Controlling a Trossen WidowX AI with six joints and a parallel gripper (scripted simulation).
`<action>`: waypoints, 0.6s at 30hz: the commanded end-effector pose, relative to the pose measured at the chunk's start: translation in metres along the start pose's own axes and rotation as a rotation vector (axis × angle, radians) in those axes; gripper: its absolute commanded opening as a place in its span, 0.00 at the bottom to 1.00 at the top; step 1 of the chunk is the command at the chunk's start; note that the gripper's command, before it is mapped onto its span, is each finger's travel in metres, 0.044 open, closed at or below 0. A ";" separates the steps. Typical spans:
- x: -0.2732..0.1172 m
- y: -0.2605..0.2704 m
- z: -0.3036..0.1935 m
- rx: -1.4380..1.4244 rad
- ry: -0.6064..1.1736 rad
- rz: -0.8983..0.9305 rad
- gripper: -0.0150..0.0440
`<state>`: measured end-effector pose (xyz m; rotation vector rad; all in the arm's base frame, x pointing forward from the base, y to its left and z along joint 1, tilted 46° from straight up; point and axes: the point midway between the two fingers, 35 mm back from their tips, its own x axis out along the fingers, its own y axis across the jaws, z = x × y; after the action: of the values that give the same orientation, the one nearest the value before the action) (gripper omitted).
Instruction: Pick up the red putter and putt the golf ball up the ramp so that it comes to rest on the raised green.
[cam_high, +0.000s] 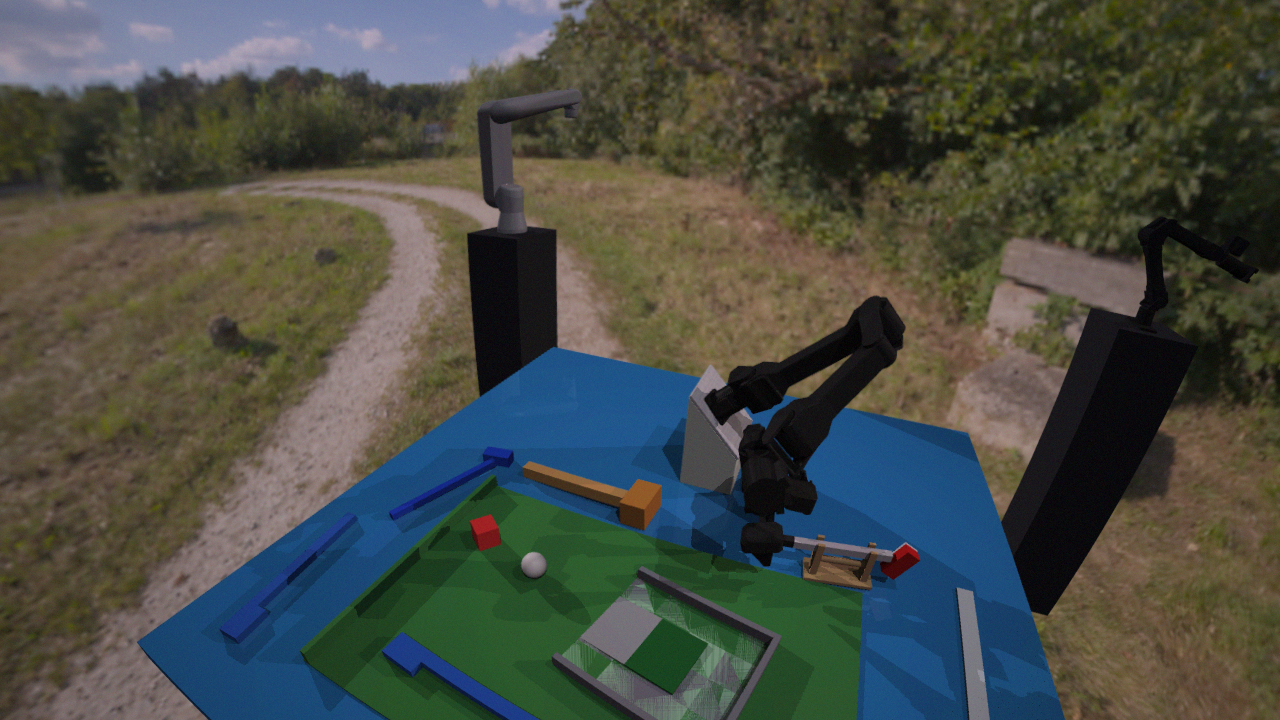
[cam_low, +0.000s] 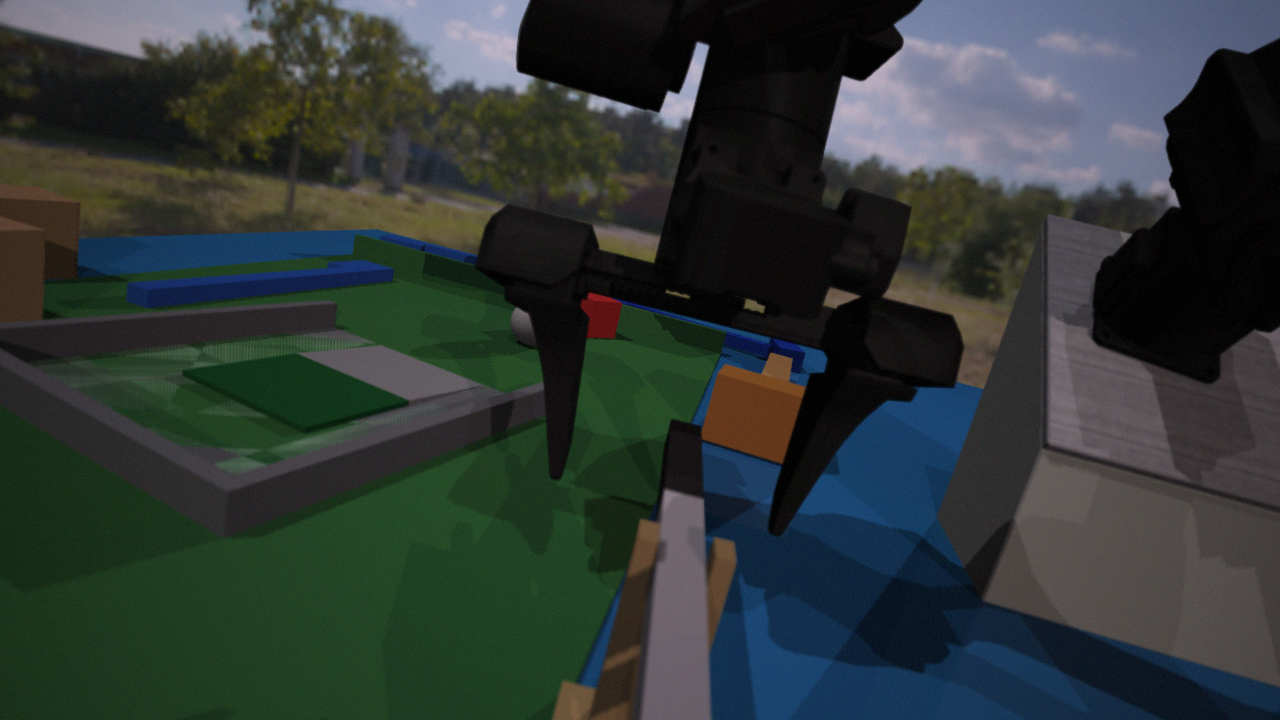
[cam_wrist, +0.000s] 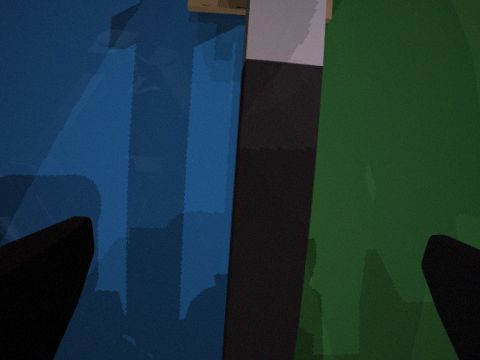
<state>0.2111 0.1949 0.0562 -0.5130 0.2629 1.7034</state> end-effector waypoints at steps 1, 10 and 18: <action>0.007 0.002 -0.003 0.007 0.004 0.006 1.00; 0.013 0.001 -0.003 0.002 -0.001 0.003 0.96; 0.013 0.001 -0.003 0.002 -0.001 0.003 0.60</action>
<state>0.2091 0.2044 0.0472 -0.5098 0.2646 1.7050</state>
